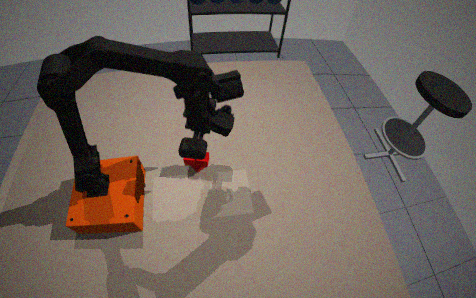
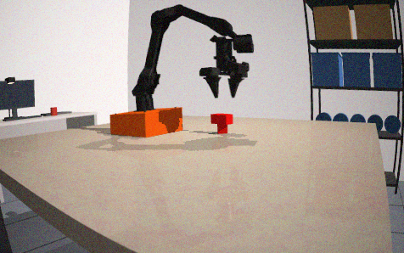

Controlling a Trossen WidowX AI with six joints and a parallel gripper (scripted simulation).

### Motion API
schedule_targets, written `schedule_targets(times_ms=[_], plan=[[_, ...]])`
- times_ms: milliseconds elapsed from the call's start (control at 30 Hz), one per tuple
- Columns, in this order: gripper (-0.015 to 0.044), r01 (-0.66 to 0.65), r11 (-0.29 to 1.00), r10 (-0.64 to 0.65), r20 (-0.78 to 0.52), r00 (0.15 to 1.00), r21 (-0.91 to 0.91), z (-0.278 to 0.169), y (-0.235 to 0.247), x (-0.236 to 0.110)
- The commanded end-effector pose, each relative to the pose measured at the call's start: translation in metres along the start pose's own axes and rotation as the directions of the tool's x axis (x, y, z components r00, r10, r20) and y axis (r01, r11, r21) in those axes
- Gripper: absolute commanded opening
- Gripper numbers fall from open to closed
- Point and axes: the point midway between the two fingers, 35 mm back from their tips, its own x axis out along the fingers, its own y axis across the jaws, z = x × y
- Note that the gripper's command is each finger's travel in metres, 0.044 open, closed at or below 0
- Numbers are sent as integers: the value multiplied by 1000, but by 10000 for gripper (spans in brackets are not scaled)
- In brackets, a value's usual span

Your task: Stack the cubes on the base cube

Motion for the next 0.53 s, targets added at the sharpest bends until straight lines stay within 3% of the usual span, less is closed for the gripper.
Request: schedule_targets(times_ms=[0,133,367,500], plan=[[400,-3,1000,3,7,1000,0,1,0,-4],[400,-3,1000,3,1,1000,0,-12,19,-2],[400,-10,1000,10,-7,1000,-1,-86,96,-5],[400,-10,1000,10,-8,1000,-1,-94,102,-5]])
